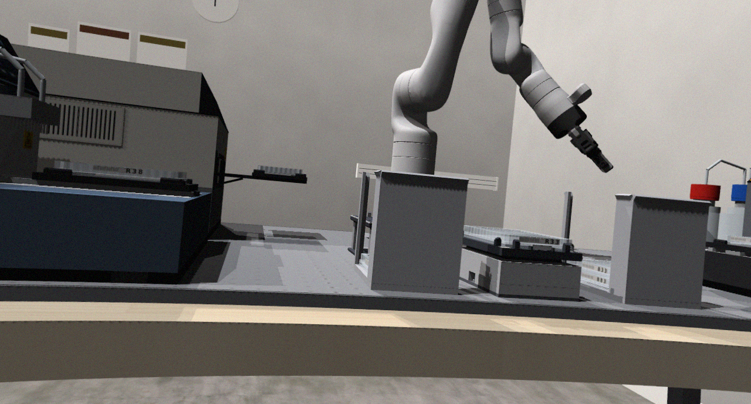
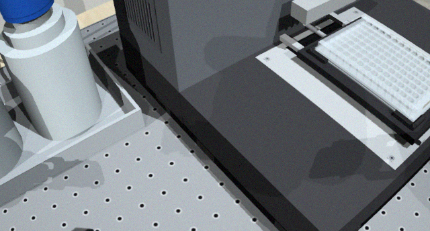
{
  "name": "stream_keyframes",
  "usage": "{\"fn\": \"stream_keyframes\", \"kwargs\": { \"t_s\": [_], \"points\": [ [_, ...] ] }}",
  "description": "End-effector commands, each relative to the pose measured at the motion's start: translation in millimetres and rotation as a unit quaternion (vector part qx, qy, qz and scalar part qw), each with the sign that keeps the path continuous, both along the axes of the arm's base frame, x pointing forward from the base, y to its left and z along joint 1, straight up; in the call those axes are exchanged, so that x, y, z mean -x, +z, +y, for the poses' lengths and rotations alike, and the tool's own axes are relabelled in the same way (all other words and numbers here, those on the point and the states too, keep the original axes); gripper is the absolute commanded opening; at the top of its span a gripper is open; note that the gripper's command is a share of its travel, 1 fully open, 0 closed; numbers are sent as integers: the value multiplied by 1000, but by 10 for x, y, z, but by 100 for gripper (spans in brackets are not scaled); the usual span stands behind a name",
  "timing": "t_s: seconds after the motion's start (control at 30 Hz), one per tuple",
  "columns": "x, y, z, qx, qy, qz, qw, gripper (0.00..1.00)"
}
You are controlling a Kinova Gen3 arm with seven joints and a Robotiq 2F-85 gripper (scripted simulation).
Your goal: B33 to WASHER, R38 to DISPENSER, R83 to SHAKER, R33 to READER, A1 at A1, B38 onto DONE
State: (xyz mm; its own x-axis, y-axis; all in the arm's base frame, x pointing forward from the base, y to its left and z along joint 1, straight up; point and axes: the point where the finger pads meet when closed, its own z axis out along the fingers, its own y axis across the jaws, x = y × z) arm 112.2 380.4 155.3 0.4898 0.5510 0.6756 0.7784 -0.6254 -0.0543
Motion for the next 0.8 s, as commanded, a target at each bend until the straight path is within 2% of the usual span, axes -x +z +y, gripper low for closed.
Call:
{"fn": "stream_keyframes", "kwargs": {
  "t_s": [0.0, 0.77],
  "points": [
    [-30, 10, -81, -107, 84, -2, 991, 100],
    [-225, 35, -486, -48, 171, -16, 984, 100]
  ]
}}
